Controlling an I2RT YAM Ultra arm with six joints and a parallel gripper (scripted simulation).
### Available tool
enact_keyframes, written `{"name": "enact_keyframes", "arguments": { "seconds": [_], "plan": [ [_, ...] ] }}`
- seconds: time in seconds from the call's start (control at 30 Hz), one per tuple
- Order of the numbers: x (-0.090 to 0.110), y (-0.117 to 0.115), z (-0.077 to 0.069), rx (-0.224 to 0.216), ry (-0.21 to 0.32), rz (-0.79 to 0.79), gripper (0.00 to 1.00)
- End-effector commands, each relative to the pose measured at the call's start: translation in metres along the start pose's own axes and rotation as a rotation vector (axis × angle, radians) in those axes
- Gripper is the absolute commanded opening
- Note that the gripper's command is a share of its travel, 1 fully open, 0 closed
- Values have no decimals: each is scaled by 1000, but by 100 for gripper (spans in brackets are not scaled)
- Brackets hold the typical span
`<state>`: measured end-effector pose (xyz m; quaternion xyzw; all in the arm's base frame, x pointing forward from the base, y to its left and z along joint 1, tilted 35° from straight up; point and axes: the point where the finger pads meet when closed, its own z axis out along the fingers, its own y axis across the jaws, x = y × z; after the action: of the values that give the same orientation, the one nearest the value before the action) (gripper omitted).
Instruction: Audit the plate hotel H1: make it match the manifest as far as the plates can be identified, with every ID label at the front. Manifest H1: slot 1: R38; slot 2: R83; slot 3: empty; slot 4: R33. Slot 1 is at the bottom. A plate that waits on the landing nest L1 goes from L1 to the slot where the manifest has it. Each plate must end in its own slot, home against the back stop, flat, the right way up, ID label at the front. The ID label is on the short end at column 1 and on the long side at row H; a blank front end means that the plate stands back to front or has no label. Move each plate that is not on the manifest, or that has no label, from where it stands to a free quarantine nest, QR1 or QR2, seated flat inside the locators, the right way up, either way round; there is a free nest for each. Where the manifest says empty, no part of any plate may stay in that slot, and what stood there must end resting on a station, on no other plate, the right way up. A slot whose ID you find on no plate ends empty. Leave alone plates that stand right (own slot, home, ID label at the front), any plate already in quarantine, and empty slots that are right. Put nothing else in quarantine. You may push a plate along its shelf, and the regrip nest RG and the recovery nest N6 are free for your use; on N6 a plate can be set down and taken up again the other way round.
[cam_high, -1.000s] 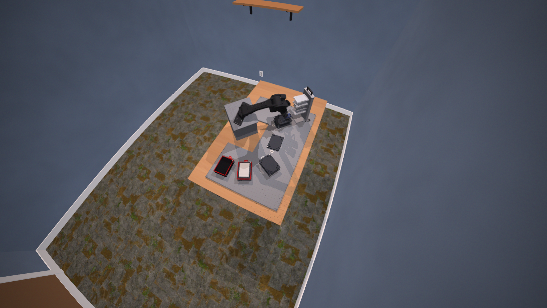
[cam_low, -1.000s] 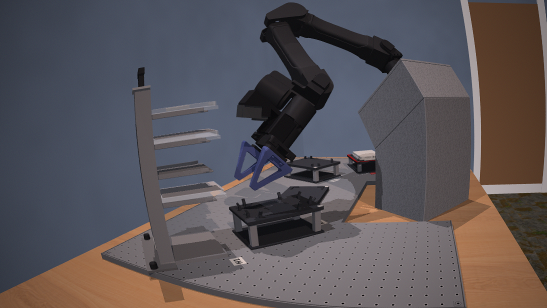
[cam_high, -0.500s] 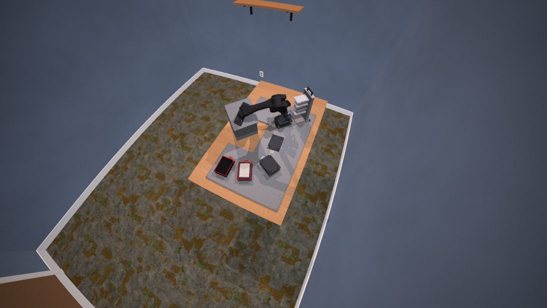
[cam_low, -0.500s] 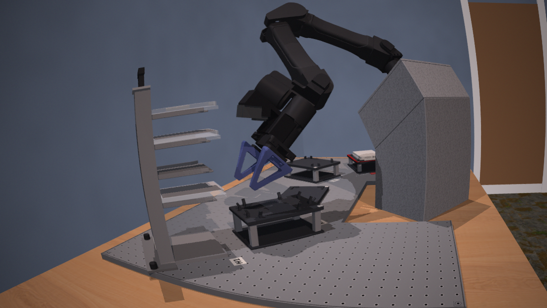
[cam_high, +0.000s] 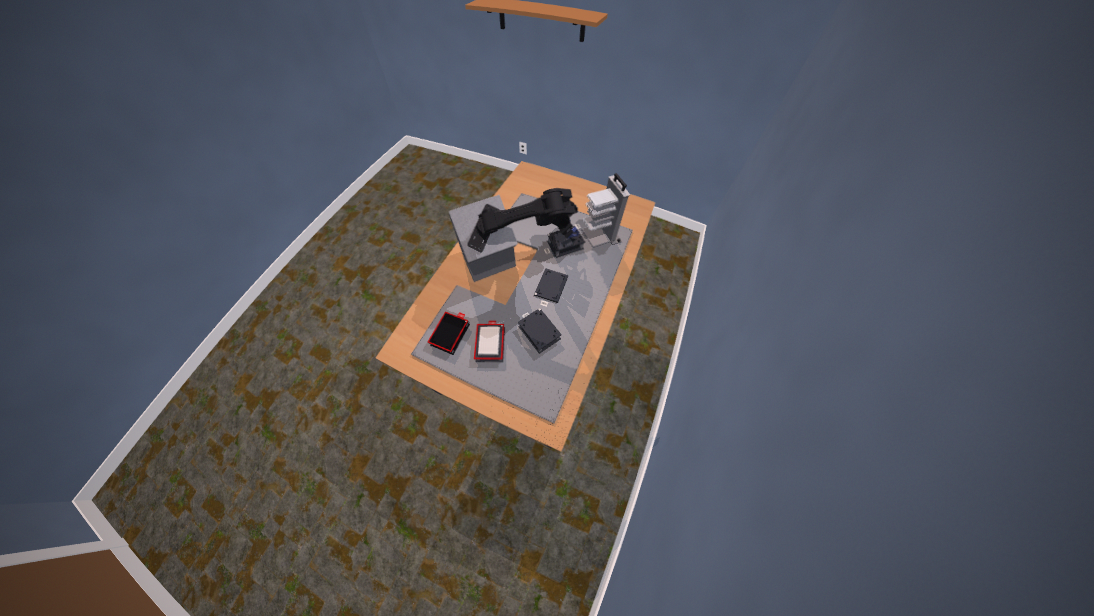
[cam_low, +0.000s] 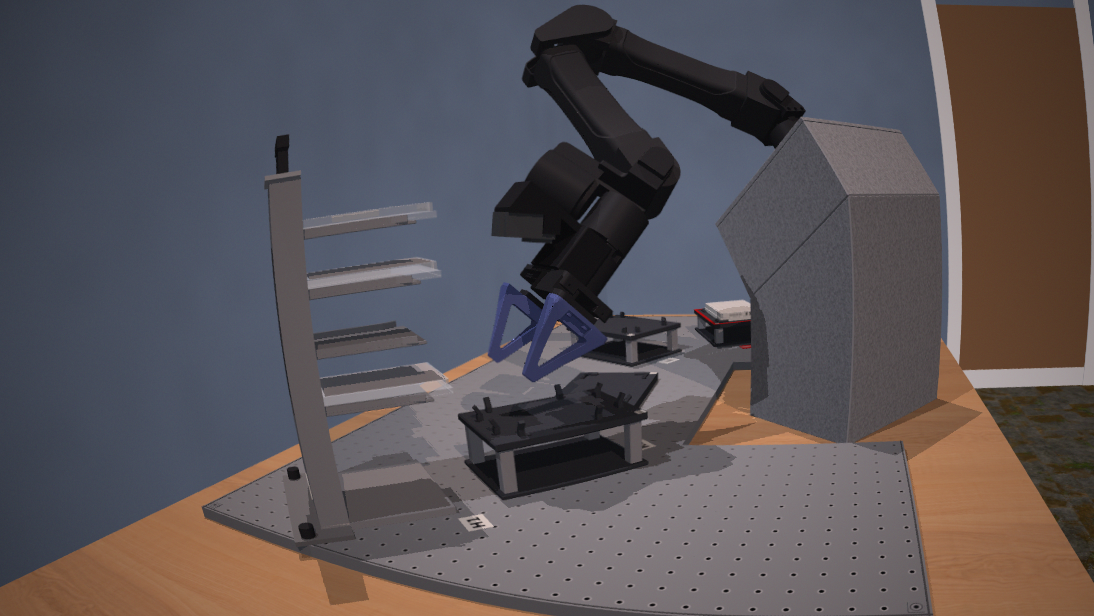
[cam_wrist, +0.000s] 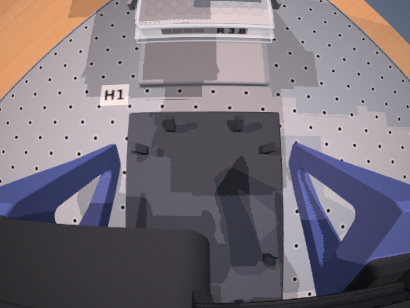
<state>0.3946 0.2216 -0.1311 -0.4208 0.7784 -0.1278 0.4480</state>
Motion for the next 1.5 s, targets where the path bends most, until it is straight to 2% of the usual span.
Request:
{"name": "enact_keyframes", "arguments": {
  "seconds": [0.0, 0.1, 0.3, 0.5, 1.47],
  "plan": [
    [-5, -1, -8, -4, -28, -1, 100],
    [-1, -4, -11, 0, -26, 3, 100],
    [-6, 1, -20, -8, -40, 4, 100],
    [-3, -1, -30, 2, -34, 6, 100],
    [3, 0, -71, -3, -25, 3, 100]
  ]
}}
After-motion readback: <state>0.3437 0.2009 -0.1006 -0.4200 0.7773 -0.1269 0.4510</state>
